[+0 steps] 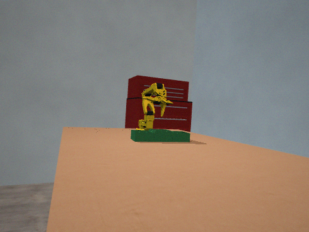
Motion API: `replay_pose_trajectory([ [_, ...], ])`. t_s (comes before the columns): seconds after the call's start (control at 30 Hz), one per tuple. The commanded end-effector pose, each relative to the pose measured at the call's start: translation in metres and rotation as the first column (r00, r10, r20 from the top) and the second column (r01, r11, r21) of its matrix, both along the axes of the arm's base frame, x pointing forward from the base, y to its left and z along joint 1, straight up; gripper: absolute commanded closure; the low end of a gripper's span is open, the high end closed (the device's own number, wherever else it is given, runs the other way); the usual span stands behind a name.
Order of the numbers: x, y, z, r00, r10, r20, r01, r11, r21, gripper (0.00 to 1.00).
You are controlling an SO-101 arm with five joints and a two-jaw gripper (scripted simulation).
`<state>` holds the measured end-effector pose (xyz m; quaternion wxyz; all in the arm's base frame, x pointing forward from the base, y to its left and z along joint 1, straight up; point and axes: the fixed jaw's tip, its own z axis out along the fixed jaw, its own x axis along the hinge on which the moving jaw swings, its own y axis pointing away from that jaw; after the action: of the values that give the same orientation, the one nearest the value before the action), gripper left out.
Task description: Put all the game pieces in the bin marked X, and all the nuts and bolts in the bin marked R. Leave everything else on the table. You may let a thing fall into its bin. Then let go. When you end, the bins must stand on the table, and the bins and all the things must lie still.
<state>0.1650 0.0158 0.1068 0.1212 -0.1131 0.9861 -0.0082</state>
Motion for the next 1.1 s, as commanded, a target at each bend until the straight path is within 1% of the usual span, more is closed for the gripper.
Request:
replay_pose_trajectory([
  [0.0, -0.0002, -0.0094, 0.0081, 0.992, -0.126, -0.007, 0.126, 0.992, 0.017, 0.0],
  [0.1, -0.0023, -0.0131, 0.0087, 0.983, -0.183, -0.023, 0.183, 0.983, 0.023, 0.0],
  [0.23, -0.0037, -0.0154, 0.0091, 0.976, -0.217, -0.033, 0.218, 0.976, 0.026, 0.0],
  [0.43, -0.0039, -0.0158, 0.0092, 0.974, -0.223, -0.035, 0.224, 0.974, 0.027, 0.0],
  [0.47, 0.0005, -0.018, 0.0152, 0.97, -0.242, 0.0, 0.242, 0.97, 0.035, 0.0],
  [1.07, 0.0006, -0.0181, 0.0152, 0.97, -0.242, 0.0, 0.242, 0.97, 0.035, 0.0],
])
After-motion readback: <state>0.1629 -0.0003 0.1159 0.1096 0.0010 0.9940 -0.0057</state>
